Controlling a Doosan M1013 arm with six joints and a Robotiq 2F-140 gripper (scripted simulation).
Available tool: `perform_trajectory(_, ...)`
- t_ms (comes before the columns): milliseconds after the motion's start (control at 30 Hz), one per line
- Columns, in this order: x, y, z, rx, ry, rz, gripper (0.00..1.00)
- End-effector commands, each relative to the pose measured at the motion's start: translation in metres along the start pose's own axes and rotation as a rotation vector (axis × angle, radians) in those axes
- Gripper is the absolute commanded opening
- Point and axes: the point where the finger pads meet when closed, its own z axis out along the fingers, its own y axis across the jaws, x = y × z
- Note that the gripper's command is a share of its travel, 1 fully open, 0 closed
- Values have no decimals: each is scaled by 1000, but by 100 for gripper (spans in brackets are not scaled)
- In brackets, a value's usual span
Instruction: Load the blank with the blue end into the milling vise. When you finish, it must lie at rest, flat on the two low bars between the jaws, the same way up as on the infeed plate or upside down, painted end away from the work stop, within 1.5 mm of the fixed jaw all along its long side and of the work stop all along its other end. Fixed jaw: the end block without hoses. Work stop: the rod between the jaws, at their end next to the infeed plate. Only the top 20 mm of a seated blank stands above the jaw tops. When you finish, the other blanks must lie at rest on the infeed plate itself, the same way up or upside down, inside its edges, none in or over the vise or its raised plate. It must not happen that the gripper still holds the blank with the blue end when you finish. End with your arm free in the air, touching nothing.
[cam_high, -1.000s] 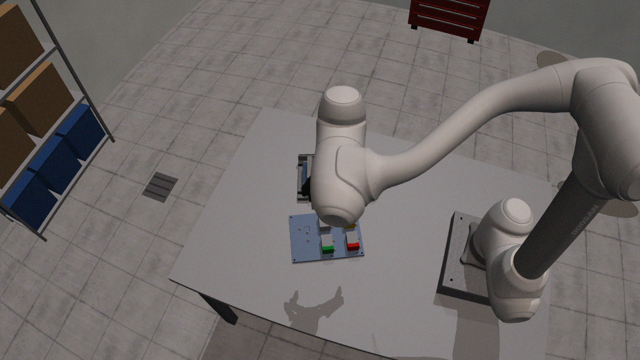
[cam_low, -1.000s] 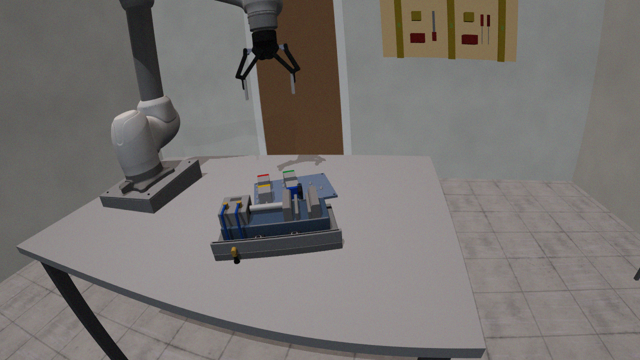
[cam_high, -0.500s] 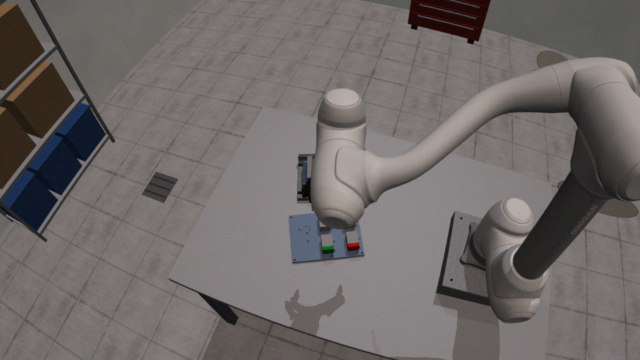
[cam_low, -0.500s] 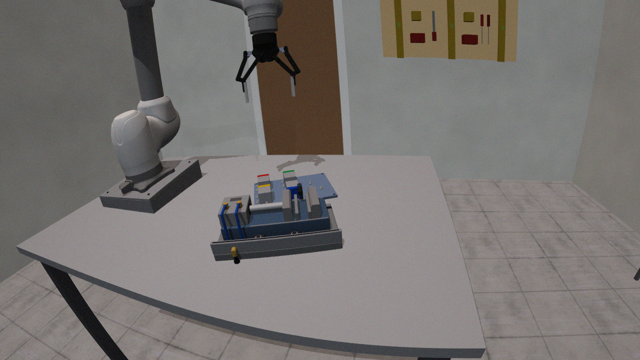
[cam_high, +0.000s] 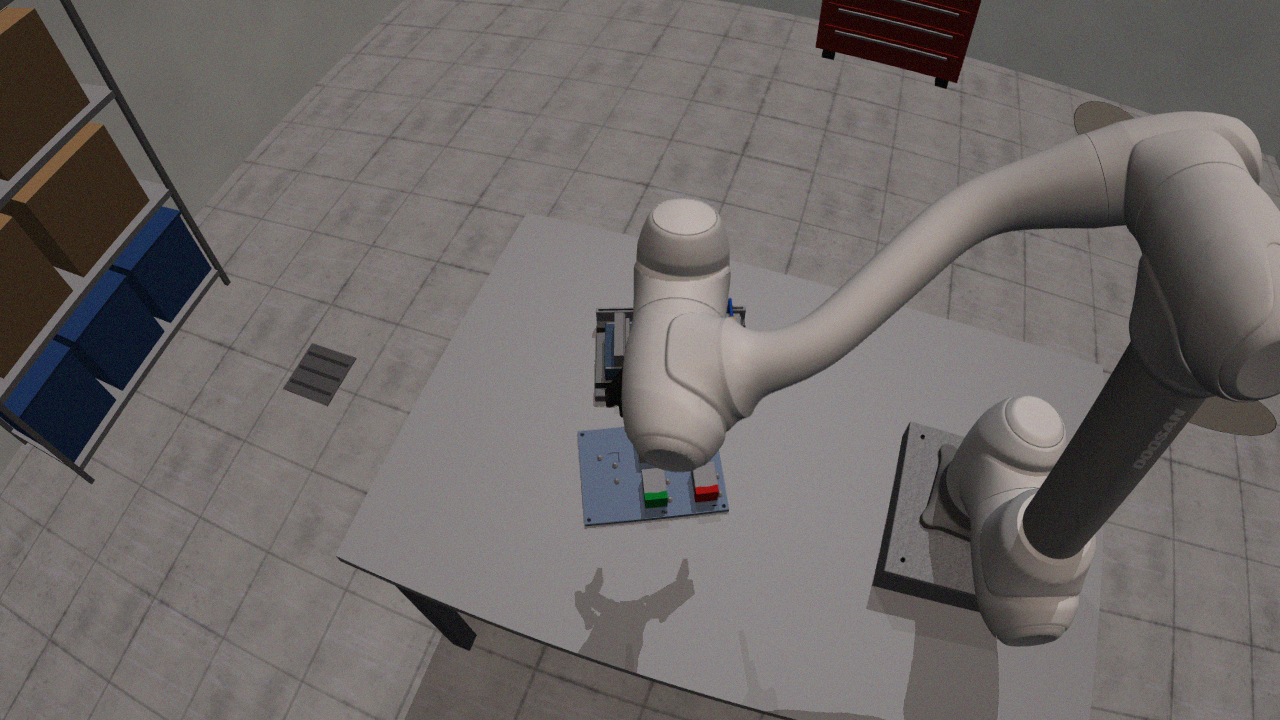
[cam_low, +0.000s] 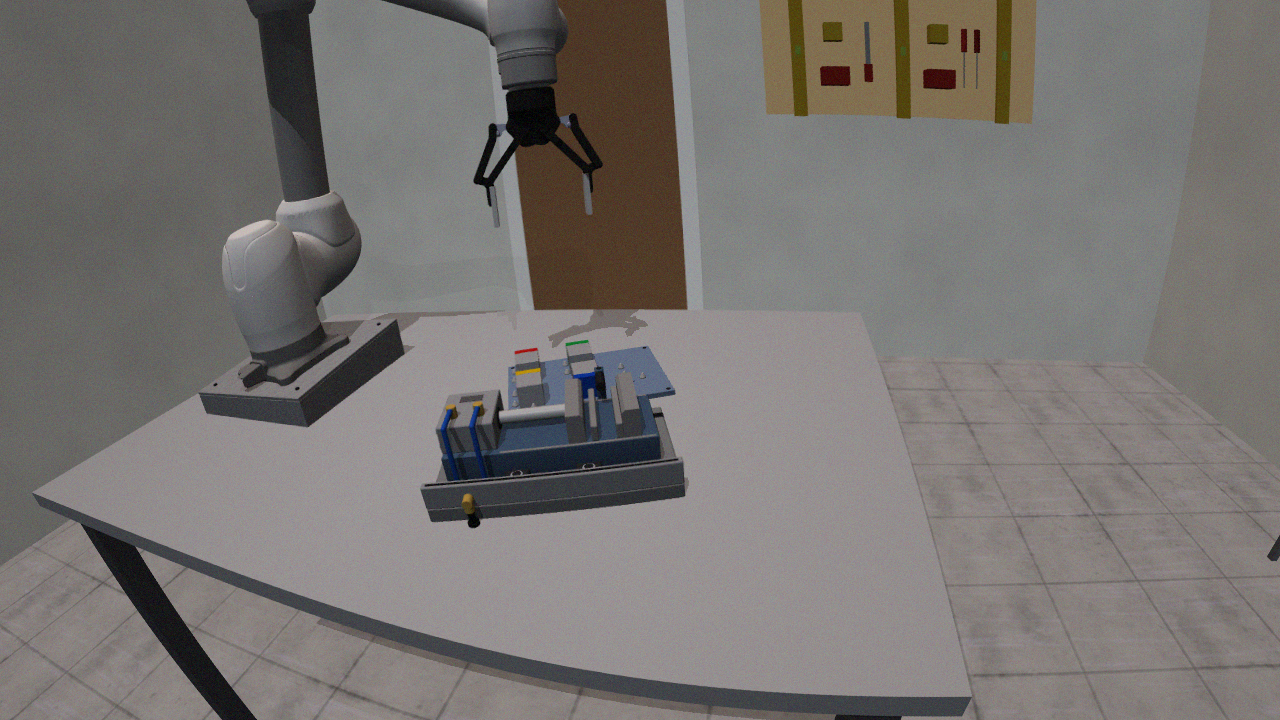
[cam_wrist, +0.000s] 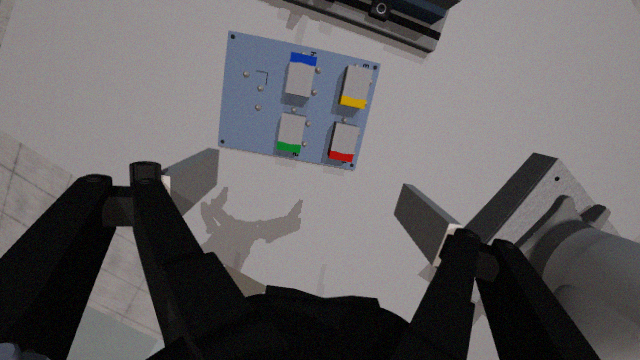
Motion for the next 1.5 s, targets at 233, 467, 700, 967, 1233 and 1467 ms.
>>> perform_trajectory(233,0,0,-3,0,0,0,100)
perform_trajectory(467,0,0,-5,0,0,0,100)
perform_trajectory(700,0,0,-7,0,0,0,100)
perform_trajectory(967,-1,0,-9,0,0,0,100)
perform_trajectory(1233,-1,0,-10,0,0,0,100)
perform_trajectory(1467,-1,0,-11,0,0,0,100)
